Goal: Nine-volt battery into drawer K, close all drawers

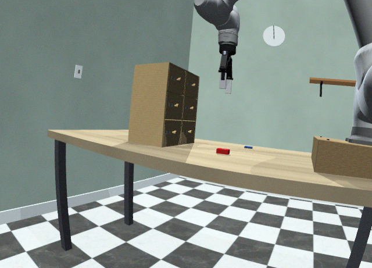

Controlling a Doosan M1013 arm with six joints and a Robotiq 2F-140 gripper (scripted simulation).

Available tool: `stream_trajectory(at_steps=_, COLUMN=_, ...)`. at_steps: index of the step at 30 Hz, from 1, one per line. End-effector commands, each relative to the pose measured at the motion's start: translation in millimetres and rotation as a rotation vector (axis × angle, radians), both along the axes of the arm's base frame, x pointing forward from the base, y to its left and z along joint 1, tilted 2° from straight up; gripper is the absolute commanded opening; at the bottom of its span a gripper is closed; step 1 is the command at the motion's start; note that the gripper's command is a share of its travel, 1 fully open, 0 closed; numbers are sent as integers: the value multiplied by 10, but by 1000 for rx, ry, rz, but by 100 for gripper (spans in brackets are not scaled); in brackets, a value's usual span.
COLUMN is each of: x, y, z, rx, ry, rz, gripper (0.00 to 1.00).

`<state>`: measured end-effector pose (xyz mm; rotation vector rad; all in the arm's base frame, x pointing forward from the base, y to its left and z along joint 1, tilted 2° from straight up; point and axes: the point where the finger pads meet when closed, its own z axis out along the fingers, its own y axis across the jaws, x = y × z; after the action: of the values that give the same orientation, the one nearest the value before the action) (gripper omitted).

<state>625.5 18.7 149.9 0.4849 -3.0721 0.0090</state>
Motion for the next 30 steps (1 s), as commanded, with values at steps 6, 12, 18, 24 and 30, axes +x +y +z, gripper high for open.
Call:
stream_trajectory(at_steps=6, x=-72, y=-70, z=20, rx=15, ry=9, rz=426, gripper=100)
stream_trajectory(at_steps=12, x=-157, y=-163, z=25, rx=16, ry=11, rz=751, gripper=100)
stream_trajectory(at_steps=18, x=-223, y=-233, z=29, rx=17, ry=19, rz=1048, gripper=100)
stream_trajectory(at_steps=24, x=-325, y=-335, z=33, rx=16, ry=34, rz=1357, gripper=100)
stream_trajectory(at_steps=30, x=-415, y=-420, z=35, rx=17, ry=53, rz=1676, gripper=100)
